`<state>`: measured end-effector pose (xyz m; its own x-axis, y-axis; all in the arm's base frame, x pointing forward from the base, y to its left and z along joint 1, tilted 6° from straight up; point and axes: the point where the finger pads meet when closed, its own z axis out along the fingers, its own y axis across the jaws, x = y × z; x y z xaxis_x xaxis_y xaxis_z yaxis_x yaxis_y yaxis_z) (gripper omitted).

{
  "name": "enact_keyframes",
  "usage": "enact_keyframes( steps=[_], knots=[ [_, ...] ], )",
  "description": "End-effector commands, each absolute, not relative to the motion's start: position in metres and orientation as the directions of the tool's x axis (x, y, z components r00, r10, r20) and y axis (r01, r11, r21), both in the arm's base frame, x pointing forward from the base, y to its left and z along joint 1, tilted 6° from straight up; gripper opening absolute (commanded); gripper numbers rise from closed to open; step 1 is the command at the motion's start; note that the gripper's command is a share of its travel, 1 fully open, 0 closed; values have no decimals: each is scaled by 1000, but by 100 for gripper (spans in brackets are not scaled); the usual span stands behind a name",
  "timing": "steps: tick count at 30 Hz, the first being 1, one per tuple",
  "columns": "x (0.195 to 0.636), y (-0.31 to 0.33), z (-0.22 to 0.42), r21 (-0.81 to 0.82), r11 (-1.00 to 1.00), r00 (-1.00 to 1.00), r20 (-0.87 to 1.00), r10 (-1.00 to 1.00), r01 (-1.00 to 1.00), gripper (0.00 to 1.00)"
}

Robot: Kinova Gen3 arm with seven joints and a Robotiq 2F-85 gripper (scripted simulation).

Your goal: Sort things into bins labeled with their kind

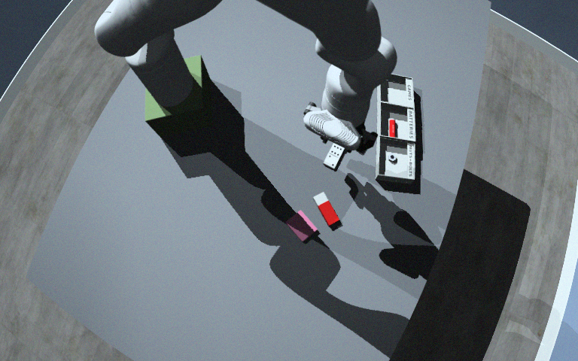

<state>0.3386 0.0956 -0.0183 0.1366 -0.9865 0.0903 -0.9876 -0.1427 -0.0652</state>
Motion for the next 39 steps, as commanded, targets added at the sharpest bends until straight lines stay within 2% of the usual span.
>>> enact_keyframes(
  steps=[1, 20, 39],
  knots=[
    [339, 97, -18, -67, -142, 136, 90, -987, -988, 41],
    [341, 95, -74, -66, -141, 135, 86, -987, -988, 41],
    [342, 90, -73, -65, -142, 136, 91, -986, -988, 41]
  ],
)
